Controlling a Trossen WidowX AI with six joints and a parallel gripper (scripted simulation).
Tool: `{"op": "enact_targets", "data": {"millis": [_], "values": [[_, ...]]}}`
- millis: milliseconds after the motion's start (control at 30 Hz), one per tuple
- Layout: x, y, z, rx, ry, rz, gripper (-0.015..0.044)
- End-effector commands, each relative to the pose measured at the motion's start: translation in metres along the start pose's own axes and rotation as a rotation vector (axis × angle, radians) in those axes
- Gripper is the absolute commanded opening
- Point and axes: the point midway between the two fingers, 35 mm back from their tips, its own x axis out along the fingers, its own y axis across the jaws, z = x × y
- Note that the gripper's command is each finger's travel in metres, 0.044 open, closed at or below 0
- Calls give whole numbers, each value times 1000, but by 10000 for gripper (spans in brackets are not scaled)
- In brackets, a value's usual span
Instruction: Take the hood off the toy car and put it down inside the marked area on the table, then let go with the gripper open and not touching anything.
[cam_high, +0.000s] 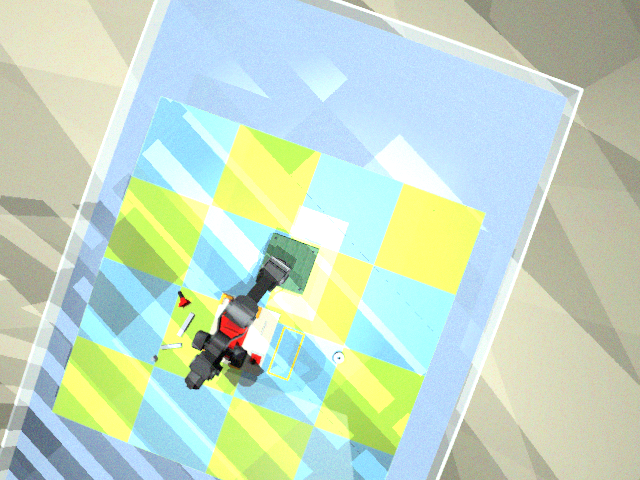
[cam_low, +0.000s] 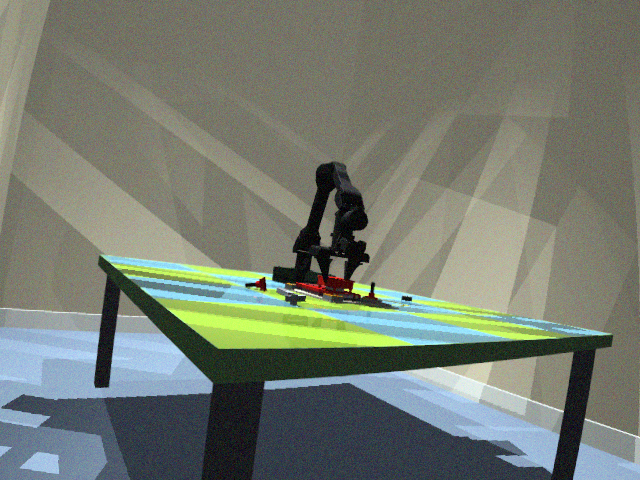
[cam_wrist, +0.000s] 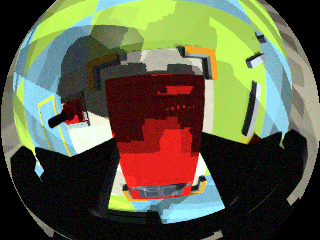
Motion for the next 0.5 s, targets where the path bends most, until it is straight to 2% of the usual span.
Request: {"op": "enact_targets", "data": {"millis": [0,467], "values": [[-4,0,1,-1,-3,-2,0],[-13,0,1,-1,-3,-1,0]]}}
